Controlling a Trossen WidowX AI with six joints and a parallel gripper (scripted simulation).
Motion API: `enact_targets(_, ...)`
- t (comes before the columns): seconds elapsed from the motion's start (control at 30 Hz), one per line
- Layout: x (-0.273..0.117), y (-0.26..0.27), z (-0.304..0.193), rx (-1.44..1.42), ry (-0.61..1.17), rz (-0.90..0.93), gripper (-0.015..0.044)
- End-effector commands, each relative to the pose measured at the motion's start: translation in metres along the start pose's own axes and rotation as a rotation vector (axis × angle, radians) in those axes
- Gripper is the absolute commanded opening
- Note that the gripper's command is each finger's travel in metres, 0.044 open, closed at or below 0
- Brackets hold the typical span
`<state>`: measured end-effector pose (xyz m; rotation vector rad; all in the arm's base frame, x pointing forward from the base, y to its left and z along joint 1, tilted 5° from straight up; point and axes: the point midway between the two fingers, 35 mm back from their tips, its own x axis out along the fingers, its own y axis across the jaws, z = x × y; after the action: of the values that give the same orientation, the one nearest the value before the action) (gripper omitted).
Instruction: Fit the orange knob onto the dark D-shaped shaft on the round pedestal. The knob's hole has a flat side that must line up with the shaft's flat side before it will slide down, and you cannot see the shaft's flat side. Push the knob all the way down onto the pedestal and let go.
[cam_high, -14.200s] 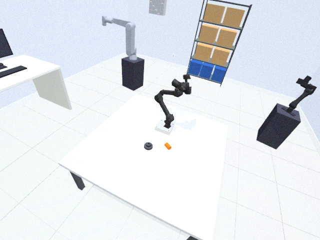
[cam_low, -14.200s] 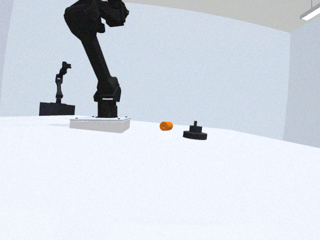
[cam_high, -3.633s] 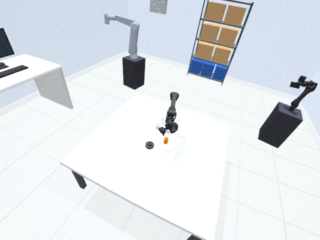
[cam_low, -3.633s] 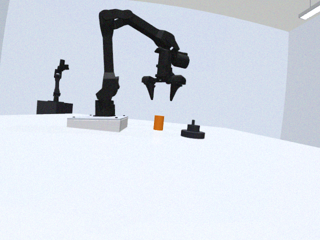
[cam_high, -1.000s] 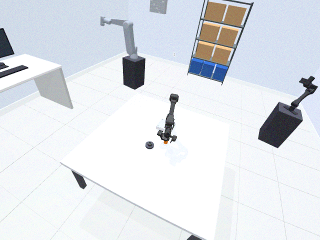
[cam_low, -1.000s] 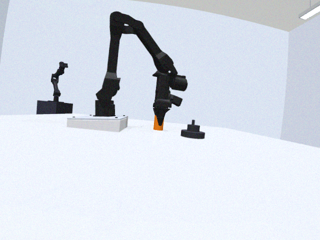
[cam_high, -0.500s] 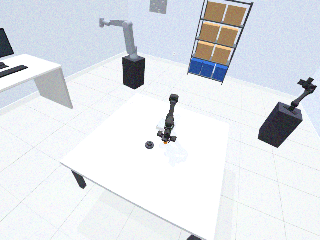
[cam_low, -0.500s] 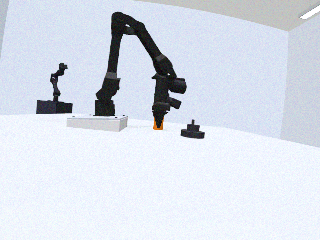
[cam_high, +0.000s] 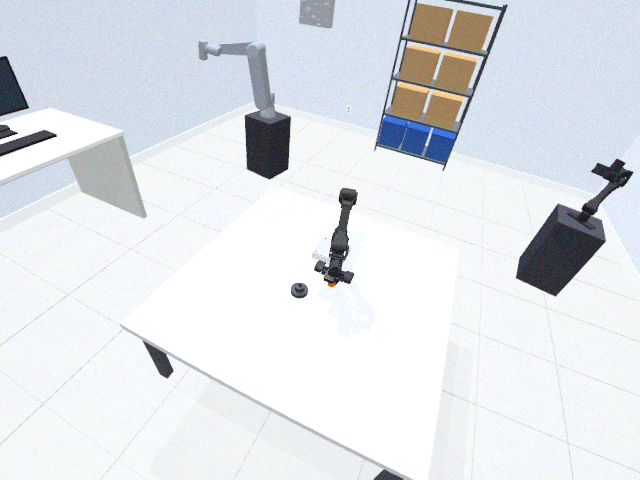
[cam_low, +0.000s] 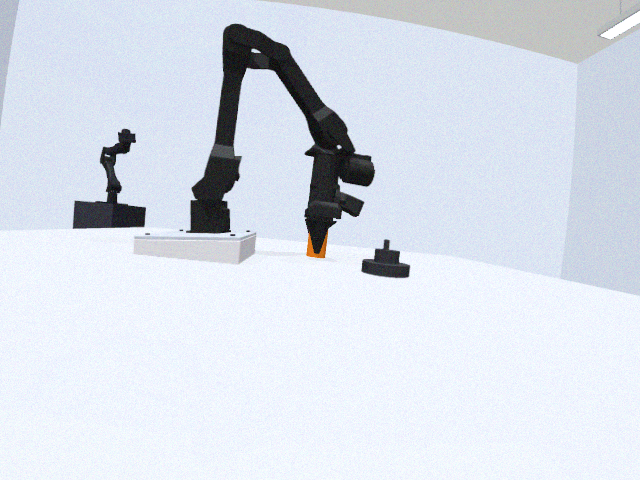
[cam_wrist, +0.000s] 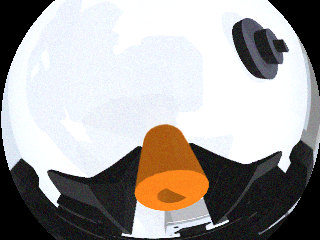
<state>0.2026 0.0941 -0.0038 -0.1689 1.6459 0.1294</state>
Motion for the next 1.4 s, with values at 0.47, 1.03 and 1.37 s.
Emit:
enact_targets(0.47, -0.097, 0.005, 0.010, 0.005, -0.019, 0.003, 0.0000)
enact_targets(1.03, -0.132, 0.000, 0.009, 0.009, -0.019, 0.004, 0.0000)
enact_targets(1.37, -0.126, -0.016, 0.031, 0.014, -0.021, 0.004, 0.0000)
